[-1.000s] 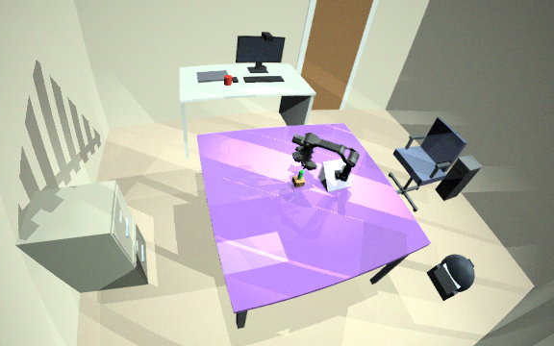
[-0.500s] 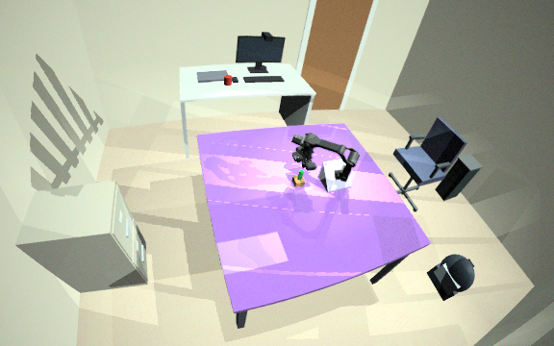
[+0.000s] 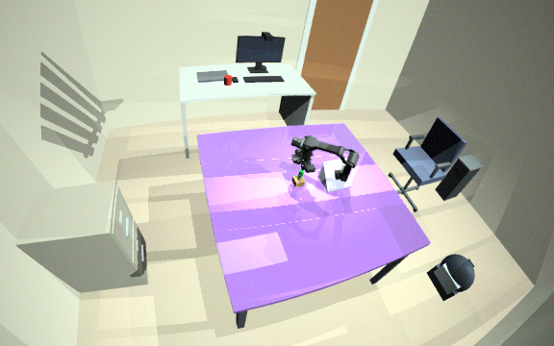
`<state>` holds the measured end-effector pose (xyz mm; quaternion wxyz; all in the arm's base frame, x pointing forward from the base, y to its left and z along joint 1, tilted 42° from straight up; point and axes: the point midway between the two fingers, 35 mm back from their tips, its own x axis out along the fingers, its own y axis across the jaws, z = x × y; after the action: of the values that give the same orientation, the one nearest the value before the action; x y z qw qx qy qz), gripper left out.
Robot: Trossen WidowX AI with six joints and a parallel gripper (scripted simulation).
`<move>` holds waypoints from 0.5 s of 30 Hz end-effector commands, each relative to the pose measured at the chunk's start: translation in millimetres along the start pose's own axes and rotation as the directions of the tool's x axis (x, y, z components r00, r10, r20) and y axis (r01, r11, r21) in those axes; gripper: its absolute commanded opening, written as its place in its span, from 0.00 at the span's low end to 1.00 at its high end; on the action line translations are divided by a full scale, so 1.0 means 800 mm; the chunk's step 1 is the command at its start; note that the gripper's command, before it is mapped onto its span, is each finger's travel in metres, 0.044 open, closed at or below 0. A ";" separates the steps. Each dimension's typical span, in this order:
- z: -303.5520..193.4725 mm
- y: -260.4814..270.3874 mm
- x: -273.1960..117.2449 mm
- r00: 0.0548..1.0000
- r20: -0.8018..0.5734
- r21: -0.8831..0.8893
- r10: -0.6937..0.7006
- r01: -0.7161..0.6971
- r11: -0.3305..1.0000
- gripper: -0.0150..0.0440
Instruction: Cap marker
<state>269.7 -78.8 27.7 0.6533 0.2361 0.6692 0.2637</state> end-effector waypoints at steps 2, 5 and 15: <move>0.000 0.001 0.011 1.000 0.002 0.005 0.004 -0.004 1.000 0.25; 0.000 0.001 0.016 1.000 0.002 0.005 0.004 -0.004 1.000 0.25; 0.003 -0.001 0.022 1.000 0.008 -0.001 -0.002 0.002 1.000 0.25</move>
<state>271.1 -66.8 13.7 0.6557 0.2366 0.6669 0.2631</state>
